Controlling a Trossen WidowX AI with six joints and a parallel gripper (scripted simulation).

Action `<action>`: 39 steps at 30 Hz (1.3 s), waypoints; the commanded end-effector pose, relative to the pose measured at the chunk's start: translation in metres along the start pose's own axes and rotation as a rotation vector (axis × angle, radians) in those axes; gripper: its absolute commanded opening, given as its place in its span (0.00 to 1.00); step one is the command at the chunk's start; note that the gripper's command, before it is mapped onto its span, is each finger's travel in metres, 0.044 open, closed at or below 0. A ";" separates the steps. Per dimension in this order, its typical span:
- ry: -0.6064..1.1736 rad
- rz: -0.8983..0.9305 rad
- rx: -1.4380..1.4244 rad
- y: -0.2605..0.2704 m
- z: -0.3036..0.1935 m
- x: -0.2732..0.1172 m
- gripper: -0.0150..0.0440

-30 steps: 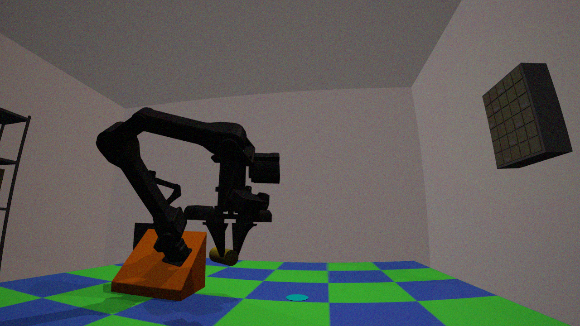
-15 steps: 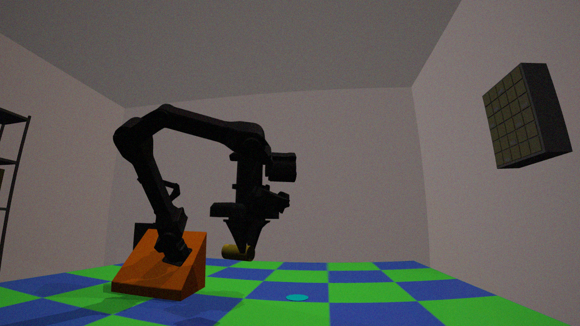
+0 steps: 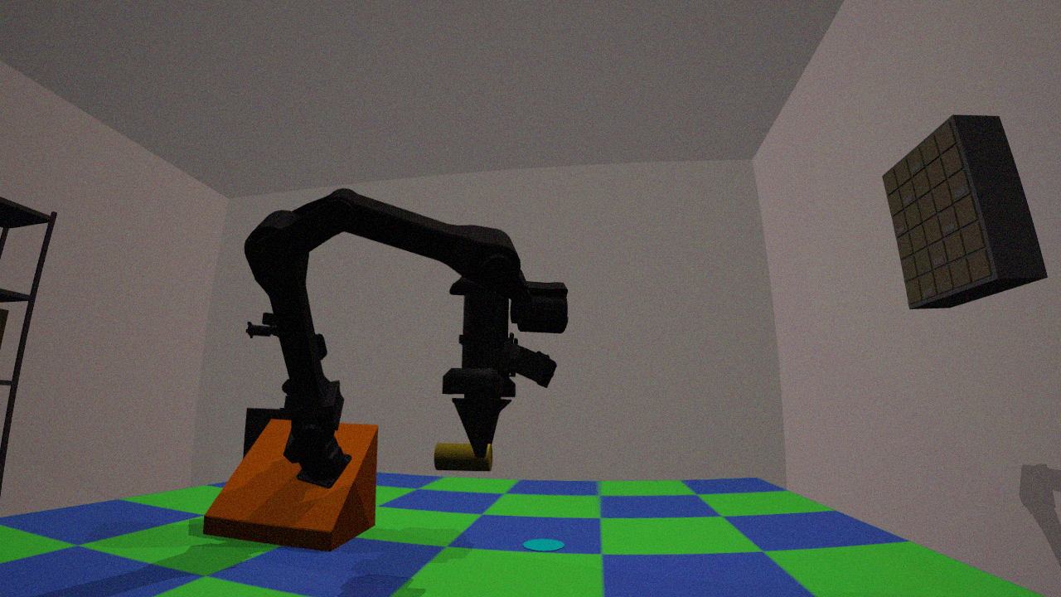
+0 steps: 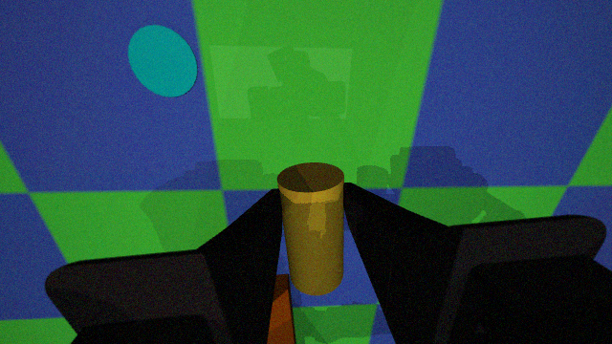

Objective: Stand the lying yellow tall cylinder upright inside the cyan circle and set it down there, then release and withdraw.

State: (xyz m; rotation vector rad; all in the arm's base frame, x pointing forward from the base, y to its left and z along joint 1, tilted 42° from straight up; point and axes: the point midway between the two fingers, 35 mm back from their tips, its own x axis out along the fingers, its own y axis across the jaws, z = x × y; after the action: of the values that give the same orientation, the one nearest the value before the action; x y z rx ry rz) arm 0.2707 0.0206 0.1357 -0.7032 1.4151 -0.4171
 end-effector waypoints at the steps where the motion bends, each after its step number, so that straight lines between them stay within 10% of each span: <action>1: -0.007 0.007 -0.077 0.008 0.009 -0.003 0.43; 39: -0.008 -0.003 -0.987 0.109 0.066 -0.005 0.43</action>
State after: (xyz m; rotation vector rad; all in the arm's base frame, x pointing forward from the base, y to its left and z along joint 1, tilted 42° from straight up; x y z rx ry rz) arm 0.3162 0.1090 0.0718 -1.4468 1.5857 0.2842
